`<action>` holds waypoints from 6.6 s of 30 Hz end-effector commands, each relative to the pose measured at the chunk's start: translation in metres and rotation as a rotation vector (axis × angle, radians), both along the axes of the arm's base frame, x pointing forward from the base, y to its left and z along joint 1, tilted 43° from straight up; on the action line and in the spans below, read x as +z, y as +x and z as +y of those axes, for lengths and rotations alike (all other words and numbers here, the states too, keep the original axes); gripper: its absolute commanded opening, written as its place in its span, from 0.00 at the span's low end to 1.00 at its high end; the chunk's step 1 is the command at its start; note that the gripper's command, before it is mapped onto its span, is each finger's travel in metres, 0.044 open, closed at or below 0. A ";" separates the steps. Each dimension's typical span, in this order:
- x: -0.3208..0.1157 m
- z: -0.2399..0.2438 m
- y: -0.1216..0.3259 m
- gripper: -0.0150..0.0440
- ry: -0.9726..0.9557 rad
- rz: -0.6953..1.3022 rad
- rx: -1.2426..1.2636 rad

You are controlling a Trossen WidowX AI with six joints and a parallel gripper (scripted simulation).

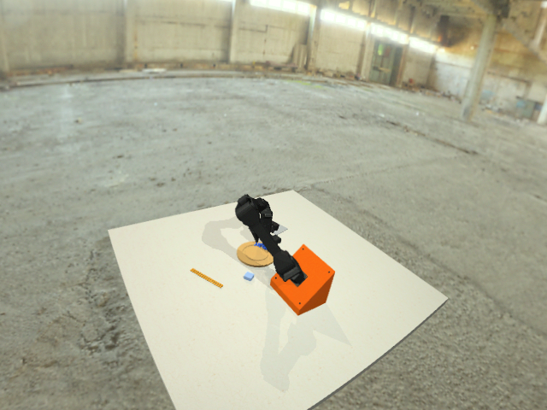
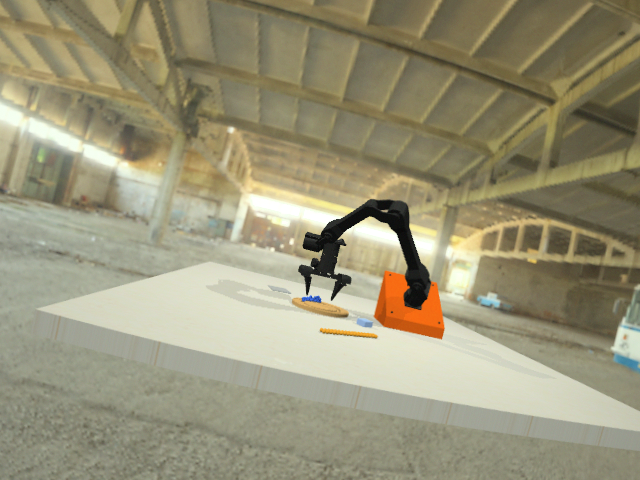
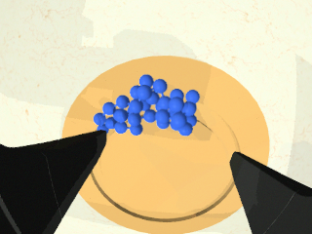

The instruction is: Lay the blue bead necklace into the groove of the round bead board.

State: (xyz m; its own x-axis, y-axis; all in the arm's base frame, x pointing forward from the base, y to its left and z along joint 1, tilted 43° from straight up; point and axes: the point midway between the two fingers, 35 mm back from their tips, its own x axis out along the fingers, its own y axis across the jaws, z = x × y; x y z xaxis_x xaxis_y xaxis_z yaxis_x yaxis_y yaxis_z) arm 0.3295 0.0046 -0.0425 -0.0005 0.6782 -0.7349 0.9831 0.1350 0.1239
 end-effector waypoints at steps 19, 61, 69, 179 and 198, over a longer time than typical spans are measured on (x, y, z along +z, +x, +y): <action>0.000 0.000 0.000 1.00 -0.003 -0.002 0.003; 0.003 -0.039 0.007 0.78 -0.004 -0.996 1.085; 0.003 -0.042 0.007 0.78 -0.003 -1.084 1.181; -0.002 0.007 0.010 0.25 -0.001 -1.085 1.179; -0.005 0.010 0.012 0.39 -0.009 -1.094 1.180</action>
